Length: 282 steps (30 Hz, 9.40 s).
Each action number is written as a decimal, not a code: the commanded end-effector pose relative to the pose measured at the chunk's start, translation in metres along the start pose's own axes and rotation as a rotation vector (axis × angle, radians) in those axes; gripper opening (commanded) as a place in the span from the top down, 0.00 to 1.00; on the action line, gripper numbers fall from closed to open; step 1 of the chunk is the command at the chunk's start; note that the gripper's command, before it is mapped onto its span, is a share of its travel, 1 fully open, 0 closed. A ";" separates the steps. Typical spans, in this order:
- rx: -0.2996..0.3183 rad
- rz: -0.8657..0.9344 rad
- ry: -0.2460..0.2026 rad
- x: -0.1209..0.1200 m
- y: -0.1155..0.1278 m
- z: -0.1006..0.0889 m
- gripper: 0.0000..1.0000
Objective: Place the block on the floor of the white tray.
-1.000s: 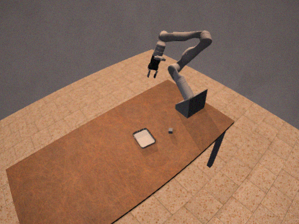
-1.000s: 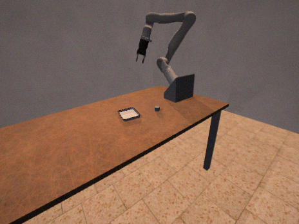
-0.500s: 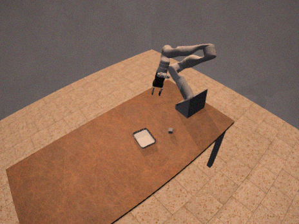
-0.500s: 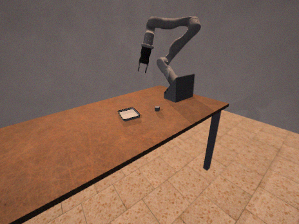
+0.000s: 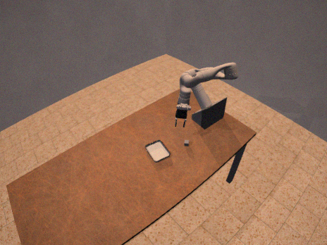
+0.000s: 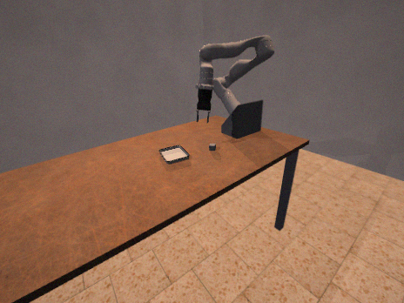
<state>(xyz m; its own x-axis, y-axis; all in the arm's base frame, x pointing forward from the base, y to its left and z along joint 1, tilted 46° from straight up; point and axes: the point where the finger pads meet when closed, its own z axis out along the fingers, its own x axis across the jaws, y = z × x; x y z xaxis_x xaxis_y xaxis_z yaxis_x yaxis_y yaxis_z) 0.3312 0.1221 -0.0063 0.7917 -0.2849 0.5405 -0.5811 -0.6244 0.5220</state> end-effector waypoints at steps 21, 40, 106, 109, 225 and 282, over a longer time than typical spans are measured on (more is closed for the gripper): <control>-0.057 0.139 -0.123 -0.062 -0.032 0.086 0.00; -0.057 0.139 -0.123 -0.062 -0.032 0.086 0.02; -0.057 0.139 -0.123 -0.065 -0.032 0.114 0.02; -0.057 0.139 -0.123 -0.066 -0.031 0.119 0.02; -0.057 0.139 -0.123 -0.062 -0.033 0.085 1.00; -0.057 0.139 -0.123 0.143 -0.104 0.119 1.00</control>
<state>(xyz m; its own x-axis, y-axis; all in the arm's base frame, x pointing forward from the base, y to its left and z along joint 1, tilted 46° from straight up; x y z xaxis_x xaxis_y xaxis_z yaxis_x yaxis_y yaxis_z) 0.5272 0.0601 -0.0609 0.7179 -0.4549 0.5269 -0.6938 -0.5298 0.4879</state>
